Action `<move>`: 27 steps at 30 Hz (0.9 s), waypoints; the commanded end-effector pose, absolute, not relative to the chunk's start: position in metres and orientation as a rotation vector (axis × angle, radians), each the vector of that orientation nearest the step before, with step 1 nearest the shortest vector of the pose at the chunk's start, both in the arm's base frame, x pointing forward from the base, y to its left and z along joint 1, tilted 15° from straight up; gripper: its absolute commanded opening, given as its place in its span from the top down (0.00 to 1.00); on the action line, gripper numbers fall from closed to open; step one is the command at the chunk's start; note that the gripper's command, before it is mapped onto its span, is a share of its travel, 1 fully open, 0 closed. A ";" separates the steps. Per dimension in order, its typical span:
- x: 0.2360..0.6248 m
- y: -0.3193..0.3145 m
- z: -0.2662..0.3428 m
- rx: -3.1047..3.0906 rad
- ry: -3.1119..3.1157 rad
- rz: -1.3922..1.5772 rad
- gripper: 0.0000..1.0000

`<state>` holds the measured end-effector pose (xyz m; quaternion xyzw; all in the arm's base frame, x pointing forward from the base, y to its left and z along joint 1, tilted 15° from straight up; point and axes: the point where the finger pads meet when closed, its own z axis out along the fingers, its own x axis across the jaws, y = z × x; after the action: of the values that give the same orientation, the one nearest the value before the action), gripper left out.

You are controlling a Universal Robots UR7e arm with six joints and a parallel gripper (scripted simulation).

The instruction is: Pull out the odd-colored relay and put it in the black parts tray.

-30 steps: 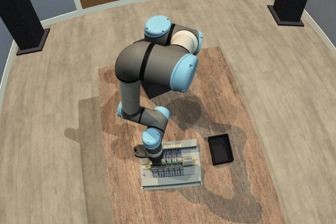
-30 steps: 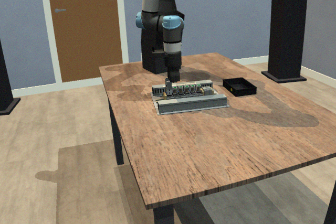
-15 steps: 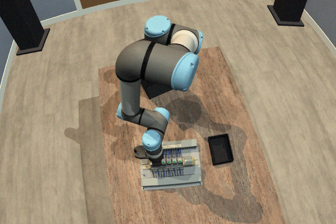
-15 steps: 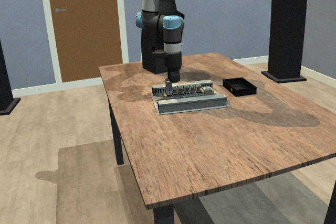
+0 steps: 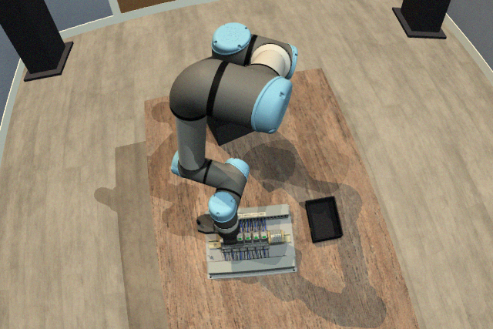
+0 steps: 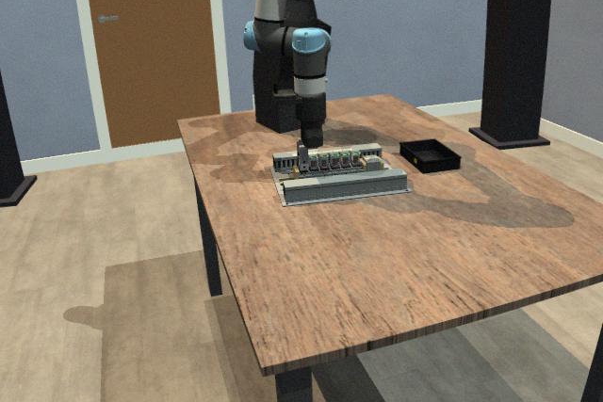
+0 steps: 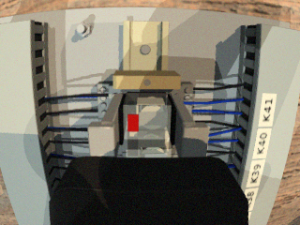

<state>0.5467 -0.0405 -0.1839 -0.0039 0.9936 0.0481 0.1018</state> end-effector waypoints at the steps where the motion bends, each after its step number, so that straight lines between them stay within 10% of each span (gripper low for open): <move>1: 0.547 -0.041 -0.183 -0.011 2.932 0.141 1.00; 27: 0.546 -0.041 -0.183 -0.008 2.881 0.139 1.00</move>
<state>0.5457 -0.0405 -0.1840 -0.0029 0.9915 0.0482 0.1212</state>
